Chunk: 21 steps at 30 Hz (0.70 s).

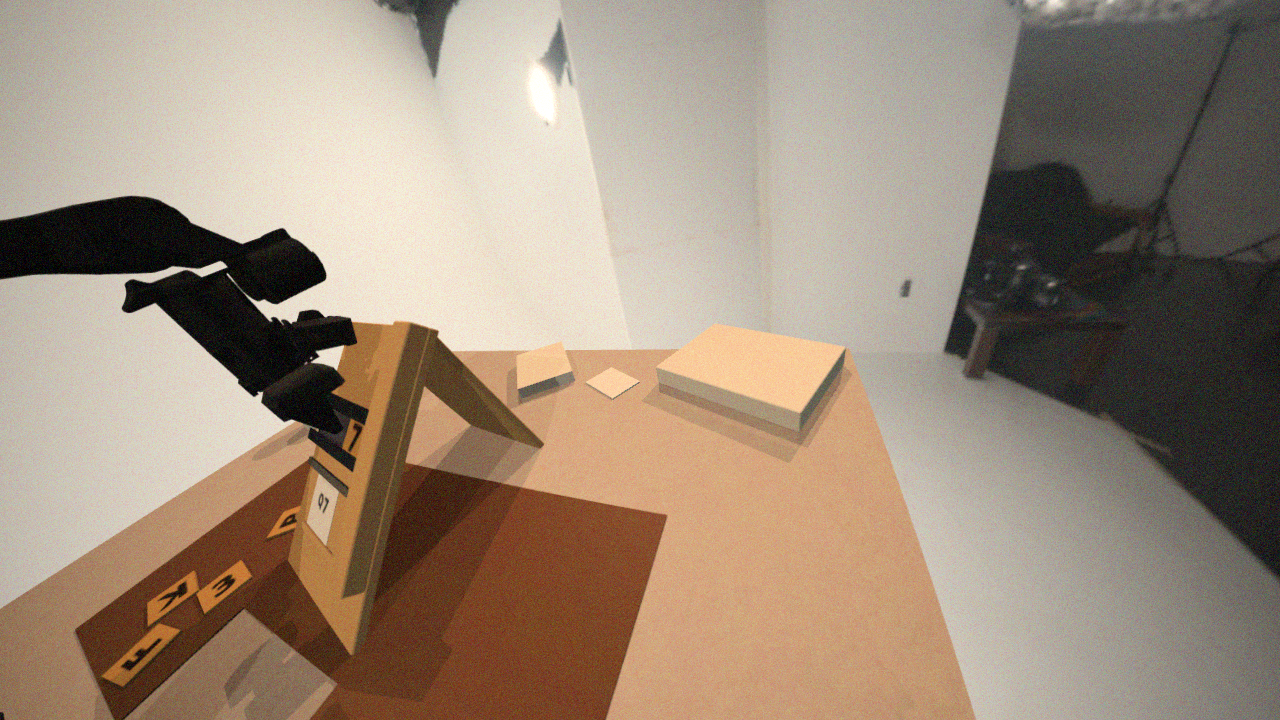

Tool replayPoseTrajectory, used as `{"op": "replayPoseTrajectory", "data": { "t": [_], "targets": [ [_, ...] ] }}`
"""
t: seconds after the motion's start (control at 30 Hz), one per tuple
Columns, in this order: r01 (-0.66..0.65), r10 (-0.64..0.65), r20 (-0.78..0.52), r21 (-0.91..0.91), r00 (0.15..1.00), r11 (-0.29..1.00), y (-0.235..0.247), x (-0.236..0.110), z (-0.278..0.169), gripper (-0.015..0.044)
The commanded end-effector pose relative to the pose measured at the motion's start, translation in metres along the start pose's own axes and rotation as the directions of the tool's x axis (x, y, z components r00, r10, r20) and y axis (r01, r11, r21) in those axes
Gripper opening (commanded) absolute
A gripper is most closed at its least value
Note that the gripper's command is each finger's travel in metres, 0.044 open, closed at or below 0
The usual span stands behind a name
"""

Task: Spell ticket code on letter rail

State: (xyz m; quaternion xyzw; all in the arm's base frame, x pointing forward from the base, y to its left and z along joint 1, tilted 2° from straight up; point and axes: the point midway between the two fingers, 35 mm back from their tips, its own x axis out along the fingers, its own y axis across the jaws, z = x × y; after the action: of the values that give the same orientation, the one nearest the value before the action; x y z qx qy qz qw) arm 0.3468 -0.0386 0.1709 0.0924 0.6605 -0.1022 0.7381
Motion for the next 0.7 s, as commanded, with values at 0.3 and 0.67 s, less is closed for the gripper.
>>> {"op": "replayPoseTrajectory", "data": {
  "t": [0.3, 0.67],
  "targets": [
    [-0.003, 0.003, 0.0, -0.001, 1.0, 1.0, 0.0011, 0.0051, 0.0058, 0.0],
    [-0.003, 0.003, 0.0, -0.001, 1.0, 1.0, -0.0026, 0.0032, 0.0037, 0.0]
  ]
}}
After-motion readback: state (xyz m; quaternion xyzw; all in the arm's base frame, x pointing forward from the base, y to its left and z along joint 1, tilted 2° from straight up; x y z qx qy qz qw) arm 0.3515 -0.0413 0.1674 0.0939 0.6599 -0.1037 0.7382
